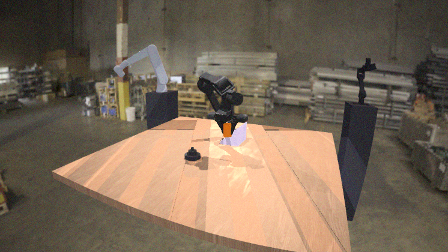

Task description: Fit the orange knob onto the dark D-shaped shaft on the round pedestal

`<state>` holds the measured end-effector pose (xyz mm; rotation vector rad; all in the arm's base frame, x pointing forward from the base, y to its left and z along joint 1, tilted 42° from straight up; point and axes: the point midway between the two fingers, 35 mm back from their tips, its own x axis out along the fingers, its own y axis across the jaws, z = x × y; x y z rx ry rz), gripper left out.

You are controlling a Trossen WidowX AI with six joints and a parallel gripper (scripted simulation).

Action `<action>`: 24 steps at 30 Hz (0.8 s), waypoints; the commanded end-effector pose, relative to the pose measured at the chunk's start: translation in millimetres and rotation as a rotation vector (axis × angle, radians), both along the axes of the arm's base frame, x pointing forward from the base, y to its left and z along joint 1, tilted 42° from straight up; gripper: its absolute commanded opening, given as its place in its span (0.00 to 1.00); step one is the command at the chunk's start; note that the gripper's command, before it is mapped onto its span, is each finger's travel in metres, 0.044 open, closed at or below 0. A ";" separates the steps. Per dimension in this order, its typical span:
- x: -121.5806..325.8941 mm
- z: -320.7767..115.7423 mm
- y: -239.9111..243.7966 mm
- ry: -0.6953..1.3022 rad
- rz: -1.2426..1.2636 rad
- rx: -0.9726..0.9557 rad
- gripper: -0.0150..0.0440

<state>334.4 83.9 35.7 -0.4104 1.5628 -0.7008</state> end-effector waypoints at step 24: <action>15.0 39.5 -77.1 -0.008 0.011 0.009 0.25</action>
